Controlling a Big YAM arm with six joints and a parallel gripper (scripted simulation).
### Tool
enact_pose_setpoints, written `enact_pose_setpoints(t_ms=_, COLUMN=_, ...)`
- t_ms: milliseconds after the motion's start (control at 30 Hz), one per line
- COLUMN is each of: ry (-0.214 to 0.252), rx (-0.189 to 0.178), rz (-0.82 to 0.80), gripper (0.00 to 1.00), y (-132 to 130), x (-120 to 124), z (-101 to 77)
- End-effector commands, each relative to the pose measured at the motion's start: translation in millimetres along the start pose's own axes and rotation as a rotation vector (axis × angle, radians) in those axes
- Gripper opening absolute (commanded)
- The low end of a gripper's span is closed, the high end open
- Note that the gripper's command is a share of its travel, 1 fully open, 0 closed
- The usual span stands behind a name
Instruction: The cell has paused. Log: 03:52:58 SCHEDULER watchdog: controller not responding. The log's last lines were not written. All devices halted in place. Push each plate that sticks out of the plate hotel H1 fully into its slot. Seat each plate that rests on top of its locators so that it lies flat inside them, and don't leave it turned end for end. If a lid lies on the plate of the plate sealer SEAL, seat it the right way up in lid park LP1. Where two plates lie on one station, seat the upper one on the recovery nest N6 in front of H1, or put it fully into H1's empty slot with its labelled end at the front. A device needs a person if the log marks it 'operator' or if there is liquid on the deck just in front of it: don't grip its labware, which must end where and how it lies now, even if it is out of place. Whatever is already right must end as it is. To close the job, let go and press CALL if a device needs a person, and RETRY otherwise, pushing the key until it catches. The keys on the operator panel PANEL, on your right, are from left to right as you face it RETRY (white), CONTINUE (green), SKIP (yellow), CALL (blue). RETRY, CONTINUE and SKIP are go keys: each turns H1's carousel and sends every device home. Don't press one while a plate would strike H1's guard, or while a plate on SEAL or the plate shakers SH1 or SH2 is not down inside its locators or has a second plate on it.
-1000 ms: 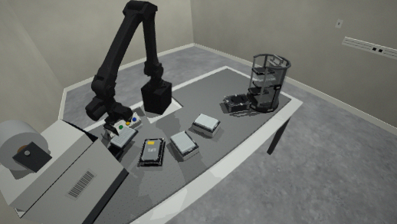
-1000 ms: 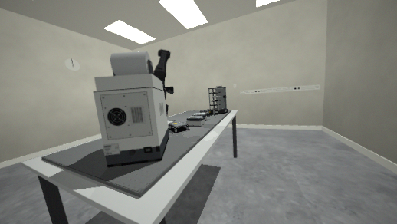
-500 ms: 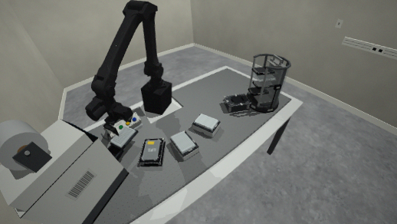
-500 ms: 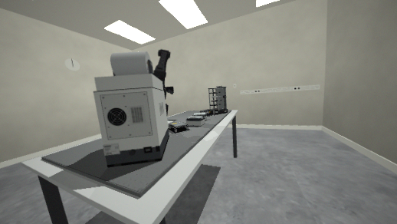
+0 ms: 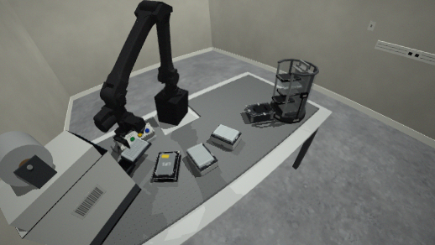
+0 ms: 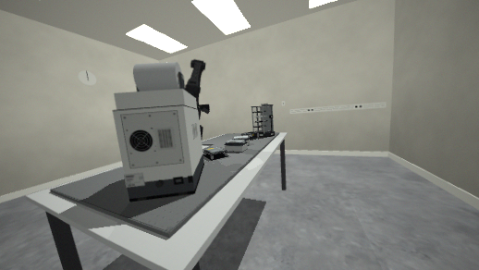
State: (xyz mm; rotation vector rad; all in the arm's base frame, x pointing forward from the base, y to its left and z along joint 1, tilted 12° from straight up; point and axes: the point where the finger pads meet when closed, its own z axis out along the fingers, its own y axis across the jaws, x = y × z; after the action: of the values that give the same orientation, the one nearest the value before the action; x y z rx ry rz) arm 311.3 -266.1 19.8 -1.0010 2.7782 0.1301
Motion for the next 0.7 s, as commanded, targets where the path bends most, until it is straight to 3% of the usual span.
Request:
enact_pose_setpoints(t_ms=0, ry=-0.005, rx=0.039, rz=0.0, gripper=1.0, y=-14, x=-4, z=-7.6)
enact_pose_setpoints(t_ms=67, ry=-0.005, rx=0.039, rz=0.0, gripper=1.0, y=-14, x=-4, z=-7.6)
enact_pose_setpoints(t_ms=100, ry=-0.009, rx=0.061, rz=0.002, gripper=1.0, y=-15, x=-7, z=-15.4)
enact_pose_setpoints(t_ms=167, ry=-0.009, rx=0.071, rz=0.011, gripper=1.0, y=-24, x=-5, z=-31.4)
enact_pose_setpoints(t_ms=667, ry=-0.008, rx=0.075, rz=-0.005, gripper=1.0, y=-23, x=-2, z=-68.4)
